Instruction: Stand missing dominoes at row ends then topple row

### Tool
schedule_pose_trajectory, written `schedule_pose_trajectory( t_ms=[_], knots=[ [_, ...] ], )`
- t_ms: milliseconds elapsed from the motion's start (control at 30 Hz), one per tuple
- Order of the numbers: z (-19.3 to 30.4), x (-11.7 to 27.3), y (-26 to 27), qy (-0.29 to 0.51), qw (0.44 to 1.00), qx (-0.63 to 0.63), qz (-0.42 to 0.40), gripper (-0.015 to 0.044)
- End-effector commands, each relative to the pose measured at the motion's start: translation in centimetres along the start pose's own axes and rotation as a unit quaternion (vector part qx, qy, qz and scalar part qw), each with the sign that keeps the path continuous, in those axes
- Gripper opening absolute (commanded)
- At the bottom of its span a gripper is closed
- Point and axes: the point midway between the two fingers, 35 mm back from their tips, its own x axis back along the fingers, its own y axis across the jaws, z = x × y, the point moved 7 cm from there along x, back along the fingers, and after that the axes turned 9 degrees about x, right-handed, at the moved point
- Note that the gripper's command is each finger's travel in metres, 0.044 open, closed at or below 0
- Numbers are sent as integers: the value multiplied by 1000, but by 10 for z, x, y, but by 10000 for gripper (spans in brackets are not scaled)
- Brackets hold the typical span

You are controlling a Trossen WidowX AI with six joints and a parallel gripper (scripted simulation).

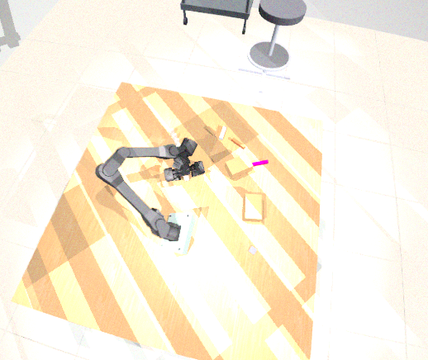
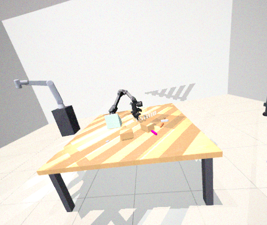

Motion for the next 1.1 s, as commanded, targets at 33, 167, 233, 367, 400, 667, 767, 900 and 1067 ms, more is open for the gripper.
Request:
schedule_pose_trajectory(
  t_ms=[33,167,233,367,400,667,767,900,1067],
  knots=[
    [0,0,0,-2,1000,-2,-1,396],
    [0,0,0,-2,1000,-2,-1,440],
    [-1,9,-2,-1,1000,-2,1,440],
    [-4,72,-8,3,1000,-2,7,440],
    [-3,89,-7,3,1000,-1,6,440],
    [0,130,-1,2,1000,0,2,440],
    [3,125,-1,2,998,-68,2,361],
    [12,110,-1,1,968,-252,2,256],
    [24,91,1,0,884,-468,1,125]
  ],
)
